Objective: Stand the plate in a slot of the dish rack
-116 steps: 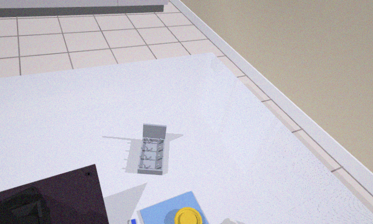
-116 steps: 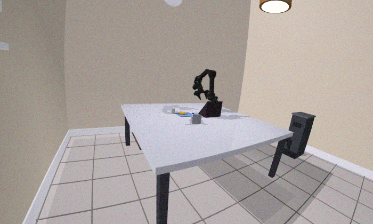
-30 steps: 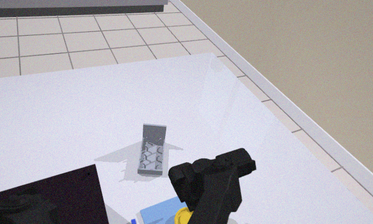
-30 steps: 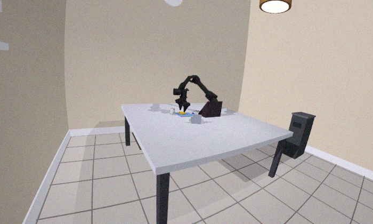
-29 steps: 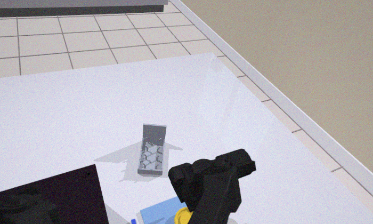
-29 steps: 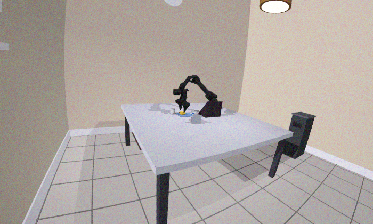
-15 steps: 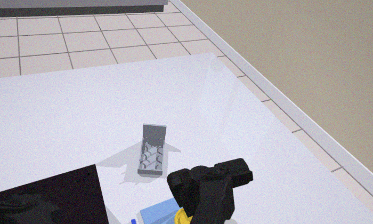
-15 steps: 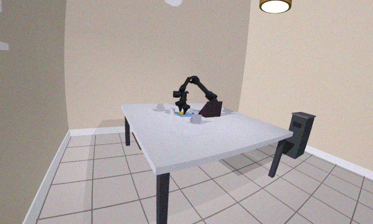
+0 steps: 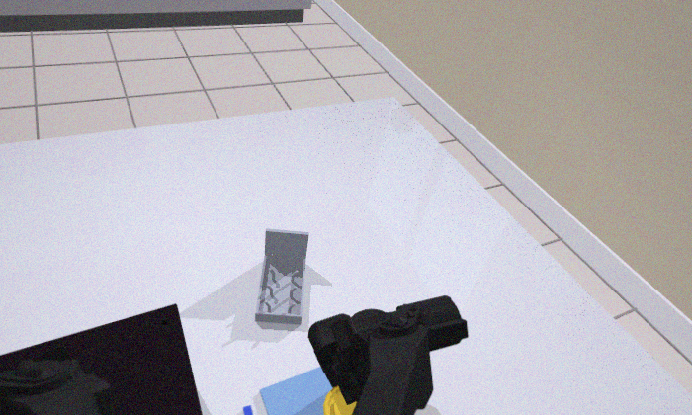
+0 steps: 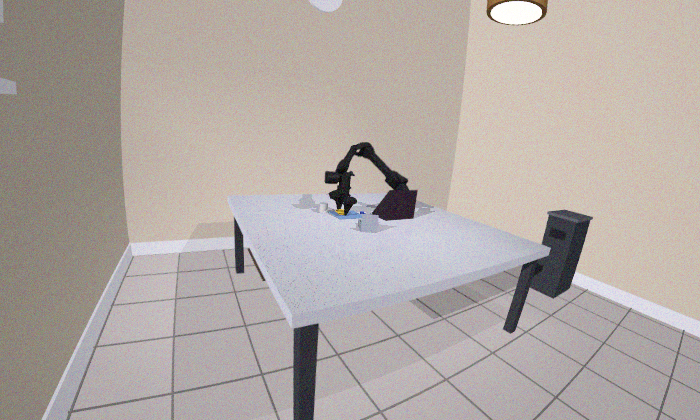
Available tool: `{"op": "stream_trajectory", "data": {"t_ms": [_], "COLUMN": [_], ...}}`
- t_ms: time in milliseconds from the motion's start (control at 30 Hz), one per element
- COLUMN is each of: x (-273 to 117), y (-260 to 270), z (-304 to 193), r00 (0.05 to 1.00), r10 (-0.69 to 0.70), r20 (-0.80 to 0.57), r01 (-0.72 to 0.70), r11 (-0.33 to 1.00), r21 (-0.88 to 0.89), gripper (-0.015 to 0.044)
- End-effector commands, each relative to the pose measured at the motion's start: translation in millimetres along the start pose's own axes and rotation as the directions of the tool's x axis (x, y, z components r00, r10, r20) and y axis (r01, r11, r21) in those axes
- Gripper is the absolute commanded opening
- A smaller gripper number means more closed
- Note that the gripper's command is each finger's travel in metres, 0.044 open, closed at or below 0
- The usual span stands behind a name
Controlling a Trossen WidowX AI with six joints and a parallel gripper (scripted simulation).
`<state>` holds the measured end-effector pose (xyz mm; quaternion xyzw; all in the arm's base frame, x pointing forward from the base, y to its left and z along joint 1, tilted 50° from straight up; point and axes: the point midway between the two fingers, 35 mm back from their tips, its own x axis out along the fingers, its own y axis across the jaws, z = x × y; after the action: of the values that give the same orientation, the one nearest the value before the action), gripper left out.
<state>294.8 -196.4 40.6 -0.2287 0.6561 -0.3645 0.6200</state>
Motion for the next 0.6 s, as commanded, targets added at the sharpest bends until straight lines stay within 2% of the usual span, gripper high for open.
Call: {"op": "stream_trajectory", "data": {"t_ms": [0, 100, 233, 500, 567], "x": [0.4, 0.4, -6.8, -48.0, -58.7], "y": [-0.4, -0.4, 0.8, 5.8, 6.8], "z": [0.0, 0.0, 2.4, 11.6, 13.5], "r00": [1.000, 1.000, 1.000, 1.000, 1.000], "r10": [-0.004, -0.004, 0.001, 0.017, 0.019], "r20": [0.000, 0.000, 0.001, 0.005, 0.009], "r01": [0.004, 0.004, -0.001, -0.017, -0.019], "r11": [1.000, 1.000, 1.000, 1.000, 1.000], "r21": [-0.006, -0.006, -0.006, -0.006, -0.005], "gripper": [0.0334, 0.0314, 0.0209, 0.0000, 0.0000]}}
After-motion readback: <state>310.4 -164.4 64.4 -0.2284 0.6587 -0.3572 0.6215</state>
